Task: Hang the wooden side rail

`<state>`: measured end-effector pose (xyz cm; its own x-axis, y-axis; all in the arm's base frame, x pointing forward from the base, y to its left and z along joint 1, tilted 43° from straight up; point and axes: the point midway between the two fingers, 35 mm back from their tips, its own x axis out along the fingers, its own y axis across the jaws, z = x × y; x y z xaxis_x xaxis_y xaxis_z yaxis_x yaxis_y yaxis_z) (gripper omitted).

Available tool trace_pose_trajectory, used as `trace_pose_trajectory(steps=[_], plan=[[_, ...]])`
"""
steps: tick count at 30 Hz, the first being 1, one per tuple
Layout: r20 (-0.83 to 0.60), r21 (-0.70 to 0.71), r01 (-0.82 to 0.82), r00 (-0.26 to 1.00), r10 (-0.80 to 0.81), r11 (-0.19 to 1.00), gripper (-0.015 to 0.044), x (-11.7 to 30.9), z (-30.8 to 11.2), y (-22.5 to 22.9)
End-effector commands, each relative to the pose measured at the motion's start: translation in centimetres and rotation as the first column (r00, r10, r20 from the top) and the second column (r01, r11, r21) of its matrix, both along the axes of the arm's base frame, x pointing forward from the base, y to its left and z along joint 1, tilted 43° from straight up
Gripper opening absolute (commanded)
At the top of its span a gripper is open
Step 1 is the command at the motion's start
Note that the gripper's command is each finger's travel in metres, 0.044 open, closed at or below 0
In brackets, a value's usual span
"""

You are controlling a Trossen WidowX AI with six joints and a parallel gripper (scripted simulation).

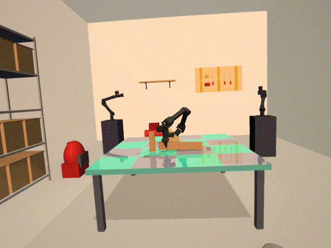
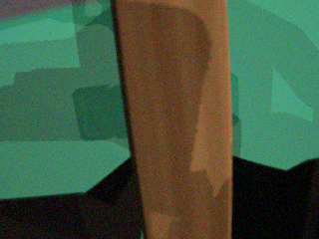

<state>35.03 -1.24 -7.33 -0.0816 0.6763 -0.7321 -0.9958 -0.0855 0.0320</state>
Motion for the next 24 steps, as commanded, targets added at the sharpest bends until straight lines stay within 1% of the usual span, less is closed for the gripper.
trace_pose_trajectory(steps=[1,24], plan=[[0.025,-0.01,0.003,1.0,-0.003,1.0,0.0,0.5,0.55,-0.67],[0.025,-0.011,0.003,1.0,-0.003,1.0,0.0,0.52,0.84,-0.93]])
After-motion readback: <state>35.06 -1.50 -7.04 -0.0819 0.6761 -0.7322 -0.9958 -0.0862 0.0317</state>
